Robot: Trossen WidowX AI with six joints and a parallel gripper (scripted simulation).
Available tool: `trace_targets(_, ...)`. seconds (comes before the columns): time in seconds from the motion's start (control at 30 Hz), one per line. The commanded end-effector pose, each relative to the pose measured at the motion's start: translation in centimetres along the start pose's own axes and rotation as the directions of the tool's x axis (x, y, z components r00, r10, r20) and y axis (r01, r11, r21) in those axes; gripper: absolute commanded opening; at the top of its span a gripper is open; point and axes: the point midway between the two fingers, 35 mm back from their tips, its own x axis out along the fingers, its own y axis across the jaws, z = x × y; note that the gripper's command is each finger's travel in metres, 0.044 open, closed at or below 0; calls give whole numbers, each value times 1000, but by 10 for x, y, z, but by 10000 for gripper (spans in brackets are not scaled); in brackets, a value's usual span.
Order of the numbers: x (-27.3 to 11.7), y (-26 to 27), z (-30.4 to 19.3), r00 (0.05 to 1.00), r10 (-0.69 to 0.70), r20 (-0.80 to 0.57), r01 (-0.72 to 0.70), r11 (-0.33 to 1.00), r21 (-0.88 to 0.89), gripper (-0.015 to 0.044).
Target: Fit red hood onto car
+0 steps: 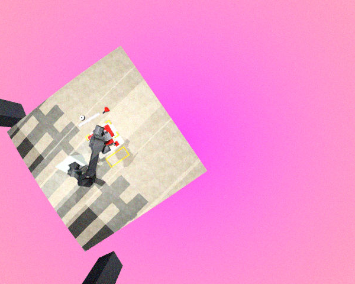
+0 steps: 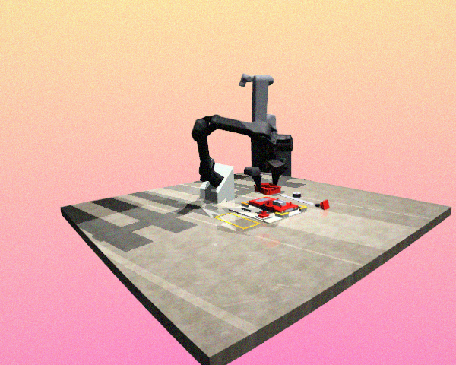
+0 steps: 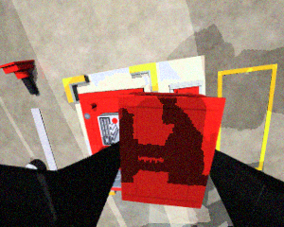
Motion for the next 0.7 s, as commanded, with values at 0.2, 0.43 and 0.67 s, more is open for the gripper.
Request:
trace_targets(0.2, -1, 36, -6, 1000, 2, 4, -2, 999, -48, 0)
trace_targets(0.43, 0, 59, -13, 1000, -4, 5, 4, 996, -85, 0)
trace_targets(0.67, 2, 76, -23, 1000, -10, 5, 10, 994, -112, 0)
